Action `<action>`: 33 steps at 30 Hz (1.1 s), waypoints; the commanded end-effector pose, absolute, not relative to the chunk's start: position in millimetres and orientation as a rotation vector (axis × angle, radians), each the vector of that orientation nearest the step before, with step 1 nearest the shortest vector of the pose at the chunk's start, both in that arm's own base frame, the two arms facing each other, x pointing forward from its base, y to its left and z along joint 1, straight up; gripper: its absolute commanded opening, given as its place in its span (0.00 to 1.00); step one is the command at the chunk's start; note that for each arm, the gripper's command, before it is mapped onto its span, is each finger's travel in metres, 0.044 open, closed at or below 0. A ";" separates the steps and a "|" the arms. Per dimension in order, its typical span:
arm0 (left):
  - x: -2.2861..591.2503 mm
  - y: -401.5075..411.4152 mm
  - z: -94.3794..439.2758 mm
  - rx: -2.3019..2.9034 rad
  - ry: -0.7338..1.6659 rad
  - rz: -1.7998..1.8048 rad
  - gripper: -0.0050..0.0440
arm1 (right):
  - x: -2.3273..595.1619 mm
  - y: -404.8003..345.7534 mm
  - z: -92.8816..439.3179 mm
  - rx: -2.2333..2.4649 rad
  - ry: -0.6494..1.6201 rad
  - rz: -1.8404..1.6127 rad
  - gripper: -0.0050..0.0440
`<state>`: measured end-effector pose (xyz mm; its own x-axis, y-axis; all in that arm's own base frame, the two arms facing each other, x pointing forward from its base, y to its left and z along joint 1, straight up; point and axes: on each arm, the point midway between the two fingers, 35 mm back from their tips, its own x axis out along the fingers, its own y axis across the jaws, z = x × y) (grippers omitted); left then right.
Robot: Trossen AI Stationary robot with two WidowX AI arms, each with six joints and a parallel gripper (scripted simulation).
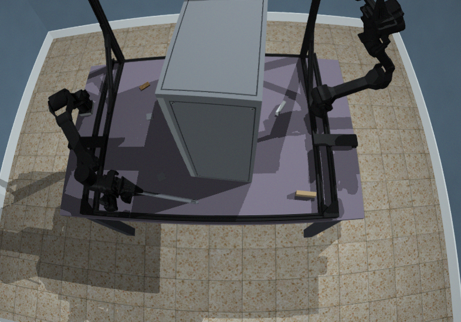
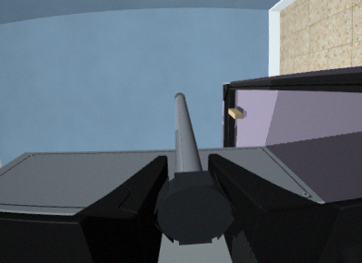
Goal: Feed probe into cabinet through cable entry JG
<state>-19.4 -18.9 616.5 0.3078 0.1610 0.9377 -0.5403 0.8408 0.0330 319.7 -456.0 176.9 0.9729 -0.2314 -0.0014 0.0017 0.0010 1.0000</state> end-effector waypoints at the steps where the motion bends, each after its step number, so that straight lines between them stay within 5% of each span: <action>1: 6.4 -11.2 598.0 0.418 -1.178 0.439 1.00 | 319.9 -456.5 177.4 1.563 -0.185 -0.185 0.10; 26: 35.8 -32.7 470.6 0.720 -1.432 0.231 1.00 | 319.9 -456.5 177.4 1.563 -0.185 -0.185 0.10; 33: 72.4 -8.5 467.6 0.657 -1.325 0.231 1.00 | 319.9 -456.5 177.4 1.563 -0.185 -0.185 0.10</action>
